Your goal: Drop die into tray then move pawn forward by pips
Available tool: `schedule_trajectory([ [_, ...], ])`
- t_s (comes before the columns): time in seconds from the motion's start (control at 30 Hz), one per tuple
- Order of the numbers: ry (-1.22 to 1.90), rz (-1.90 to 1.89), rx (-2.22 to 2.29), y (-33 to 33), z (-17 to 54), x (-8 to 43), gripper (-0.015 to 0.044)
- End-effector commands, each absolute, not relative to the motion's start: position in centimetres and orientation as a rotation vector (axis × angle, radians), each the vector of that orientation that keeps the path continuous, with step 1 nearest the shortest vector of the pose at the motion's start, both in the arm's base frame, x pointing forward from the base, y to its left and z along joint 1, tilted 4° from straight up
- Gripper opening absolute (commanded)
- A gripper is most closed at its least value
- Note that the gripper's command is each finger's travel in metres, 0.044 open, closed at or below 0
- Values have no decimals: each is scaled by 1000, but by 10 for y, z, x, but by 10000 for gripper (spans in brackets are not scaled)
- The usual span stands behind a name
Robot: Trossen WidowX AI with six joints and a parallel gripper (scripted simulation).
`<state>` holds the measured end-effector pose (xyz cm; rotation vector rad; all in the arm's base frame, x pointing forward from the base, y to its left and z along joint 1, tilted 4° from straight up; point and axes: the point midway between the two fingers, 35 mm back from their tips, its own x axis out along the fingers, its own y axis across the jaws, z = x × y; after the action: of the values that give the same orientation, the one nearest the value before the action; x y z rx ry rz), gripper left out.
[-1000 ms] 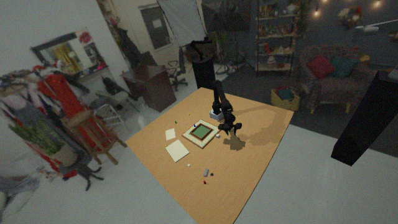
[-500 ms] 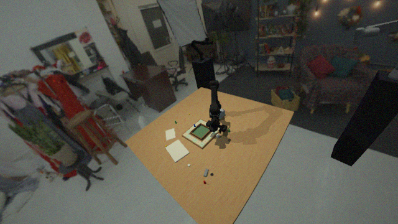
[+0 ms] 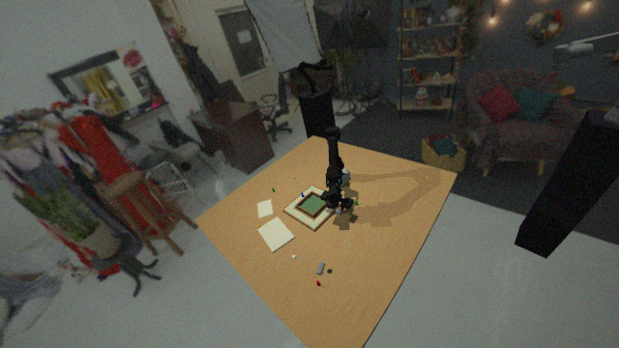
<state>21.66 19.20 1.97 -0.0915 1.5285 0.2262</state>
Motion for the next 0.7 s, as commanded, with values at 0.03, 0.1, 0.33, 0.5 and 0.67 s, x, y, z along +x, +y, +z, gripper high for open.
schedule_trajectory([
  [0.03, 1531, 231, -93, 193, 11, 216, 275],
  [0.1, 1531, 230, -93, 193, 8, 216, 275],
  [0.33, 1531, 229, -92, 194, -2, 216, 275],
  [0.5, 1531, 229, -92, 194, -2, 216, 170],
  [0.67, 1531, 229, -92, 194, -2, 216, 137],
])
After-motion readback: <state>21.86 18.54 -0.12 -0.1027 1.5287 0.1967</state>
